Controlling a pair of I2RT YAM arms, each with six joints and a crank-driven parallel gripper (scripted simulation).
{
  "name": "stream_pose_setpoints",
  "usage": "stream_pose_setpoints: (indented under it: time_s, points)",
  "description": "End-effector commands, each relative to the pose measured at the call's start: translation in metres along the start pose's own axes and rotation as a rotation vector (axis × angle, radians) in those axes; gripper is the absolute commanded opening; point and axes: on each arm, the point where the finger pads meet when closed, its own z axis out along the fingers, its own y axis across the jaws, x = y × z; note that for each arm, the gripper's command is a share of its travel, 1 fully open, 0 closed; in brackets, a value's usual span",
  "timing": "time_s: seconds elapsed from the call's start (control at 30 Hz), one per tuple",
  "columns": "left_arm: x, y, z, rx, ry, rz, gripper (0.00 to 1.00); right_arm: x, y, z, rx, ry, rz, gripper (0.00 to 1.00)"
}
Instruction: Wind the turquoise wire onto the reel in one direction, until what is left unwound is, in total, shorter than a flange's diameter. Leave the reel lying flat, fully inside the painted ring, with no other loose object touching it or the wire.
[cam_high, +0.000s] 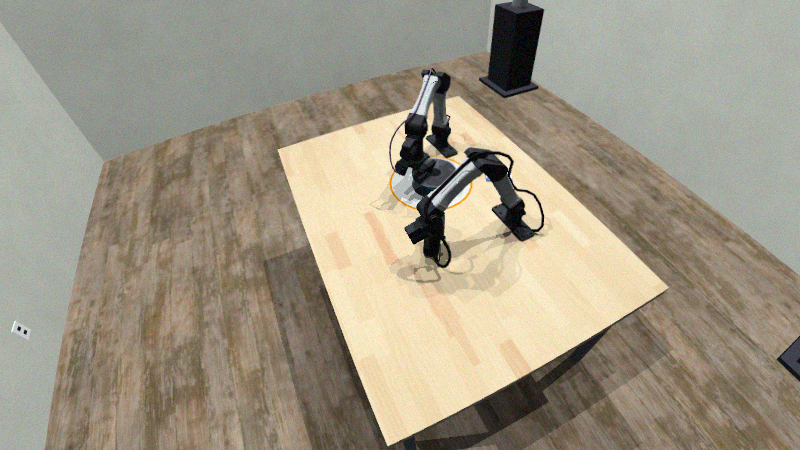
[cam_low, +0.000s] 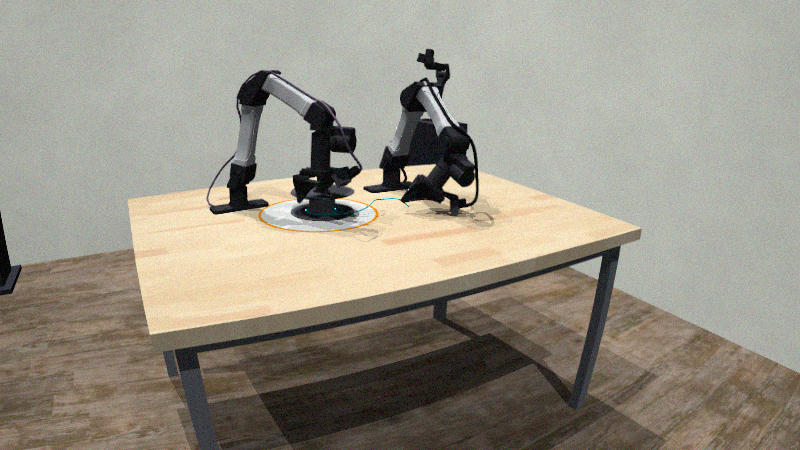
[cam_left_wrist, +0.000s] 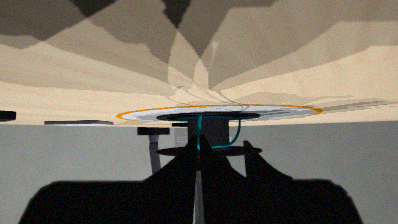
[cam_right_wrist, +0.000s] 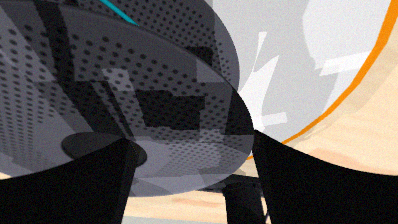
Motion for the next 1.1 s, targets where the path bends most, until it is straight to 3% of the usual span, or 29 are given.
stream_pose_setpoints:
  time_s: [0.0,0.3,0.5,0.7,0.87,1.03,1.07]
  points:
    - [-0.003,-0.006,-0.015,0.028,-0.031,0.017,0.00,-0.005,0.002,-0.001,-0.006,-0.014,-0.011,0.90]
    - [-0.014,-0.005,-0.020,0.028,-0.048,0.009,0.00,-0.005,0.002,-0.001,-0.006,-0.014,-0.011,0.75]
    - [-0.013,-0.004,-0.018,0.028,-0.053,0.009,0.00,-0.001,0.005,0.004,-0.006,-0.013,0.046,0.75]
    - [0.009,-0.004,-0.001,0.024,-0.007,0.019,0.00,0.042,0.007,0.004,-0.010,-0.013,0.500,0.75]
    - [0.035,-0.007,0.014,0.010,0.012,0.042,0.00,0.079,0.033,0.004,-0.019,-0.020,0.786,0.75]
    - [0.042,-0.009,0.016,-0.023,0.016,0.093,0.00,0.085,0.051,0.004,-0.021,-0.020,0.931,0.75]
    - [0.040,-0.009,0.014,-0.041,0.019,0.121,0.00,0.083,0.054,0.004,-0.023,-0.012,1.046,0.75]
